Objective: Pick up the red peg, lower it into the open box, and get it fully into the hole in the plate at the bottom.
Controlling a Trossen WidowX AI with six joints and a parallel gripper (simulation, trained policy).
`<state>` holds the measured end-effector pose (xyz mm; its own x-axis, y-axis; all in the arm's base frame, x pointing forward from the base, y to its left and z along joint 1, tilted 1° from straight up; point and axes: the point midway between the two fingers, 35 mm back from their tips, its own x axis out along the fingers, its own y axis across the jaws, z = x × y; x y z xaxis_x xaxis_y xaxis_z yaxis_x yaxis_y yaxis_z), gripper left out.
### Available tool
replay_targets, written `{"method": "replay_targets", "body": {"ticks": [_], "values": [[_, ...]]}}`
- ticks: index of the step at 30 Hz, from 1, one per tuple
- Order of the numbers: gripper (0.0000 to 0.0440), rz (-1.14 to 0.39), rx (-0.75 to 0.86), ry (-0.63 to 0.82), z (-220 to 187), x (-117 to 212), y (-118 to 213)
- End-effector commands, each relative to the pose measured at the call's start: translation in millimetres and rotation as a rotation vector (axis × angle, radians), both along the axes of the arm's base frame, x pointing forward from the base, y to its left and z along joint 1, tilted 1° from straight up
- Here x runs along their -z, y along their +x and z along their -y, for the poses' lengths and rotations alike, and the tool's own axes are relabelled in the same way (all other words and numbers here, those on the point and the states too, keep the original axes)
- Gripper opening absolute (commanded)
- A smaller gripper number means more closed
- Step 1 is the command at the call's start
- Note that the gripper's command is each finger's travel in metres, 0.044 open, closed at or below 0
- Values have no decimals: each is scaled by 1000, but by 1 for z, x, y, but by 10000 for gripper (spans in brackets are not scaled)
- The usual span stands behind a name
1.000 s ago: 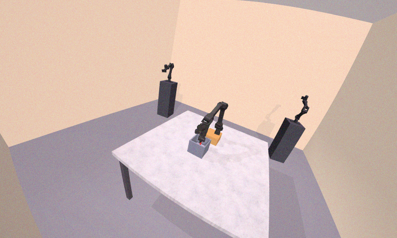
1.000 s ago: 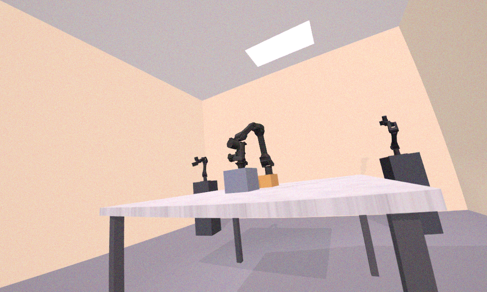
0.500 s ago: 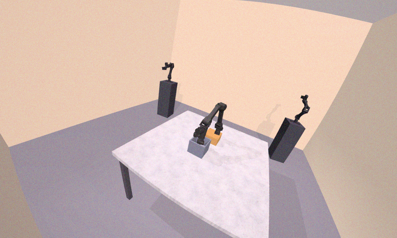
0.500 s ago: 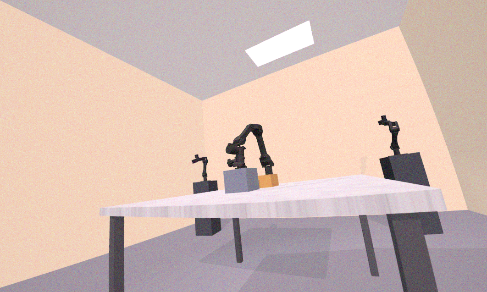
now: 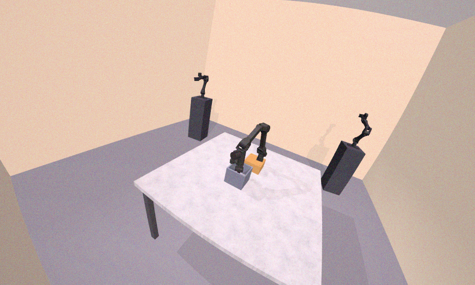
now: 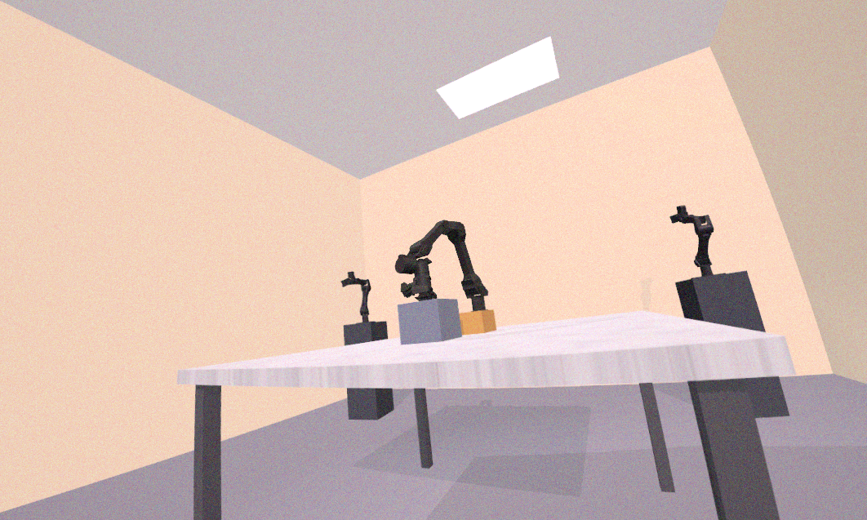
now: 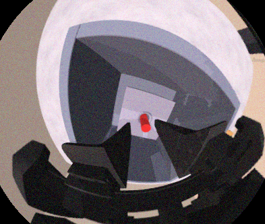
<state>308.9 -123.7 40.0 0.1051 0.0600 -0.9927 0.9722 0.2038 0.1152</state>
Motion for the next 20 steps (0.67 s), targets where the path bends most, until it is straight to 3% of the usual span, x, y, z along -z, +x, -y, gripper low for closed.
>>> {"method": "replay_targets", "body": {"ticks": [1, 20], "values": [[194, 16, 2, 42, 2, -8, 3], [243, 127, 28, 134, 21, -47, 17]]}}
